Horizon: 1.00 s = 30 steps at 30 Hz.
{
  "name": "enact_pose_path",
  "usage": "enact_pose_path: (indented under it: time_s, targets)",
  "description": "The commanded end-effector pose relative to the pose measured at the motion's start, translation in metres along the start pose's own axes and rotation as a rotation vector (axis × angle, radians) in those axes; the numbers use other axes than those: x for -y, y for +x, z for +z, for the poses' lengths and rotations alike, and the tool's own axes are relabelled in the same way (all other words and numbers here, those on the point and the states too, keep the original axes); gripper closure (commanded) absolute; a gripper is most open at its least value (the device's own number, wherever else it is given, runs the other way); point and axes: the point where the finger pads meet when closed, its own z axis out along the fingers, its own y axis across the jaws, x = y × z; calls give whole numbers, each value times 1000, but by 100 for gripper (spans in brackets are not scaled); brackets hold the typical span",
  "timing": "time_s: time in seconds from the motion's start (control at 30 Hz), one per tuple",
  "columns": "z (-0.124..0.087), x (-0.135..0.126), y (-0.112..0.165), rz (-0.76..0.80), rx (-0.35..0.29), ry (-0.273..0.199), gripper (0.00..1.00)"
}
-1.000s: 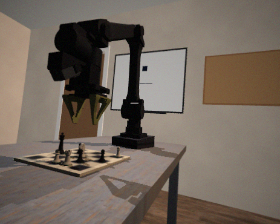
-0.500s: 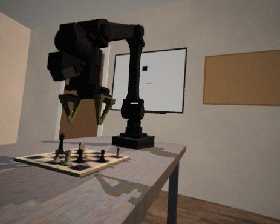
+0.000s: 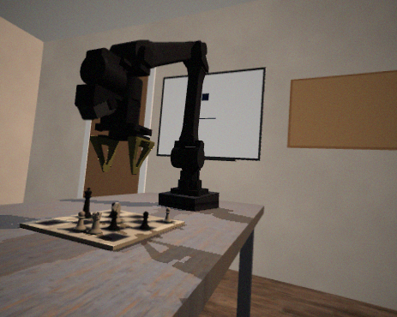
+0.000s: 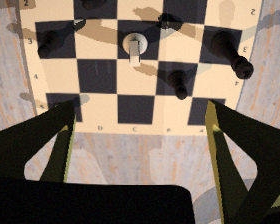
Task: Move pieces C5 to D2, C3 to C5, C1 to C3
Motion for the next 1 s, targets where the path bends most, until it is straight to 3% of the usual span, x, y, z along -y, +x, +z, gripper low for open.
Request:
enact_pose_path:
  time_s: [0.0, 0.07, 0.2, 0.97]
  targets:
    - [-13, -9, -22, -68, 47, -12, 65]
    - [1, -9, -3, -69, 1, -12, 65]
    - [-11, -2, -15, -52, 36, -8, 65]
    - [-11, -3, -15, -53, 36, -8, 65]
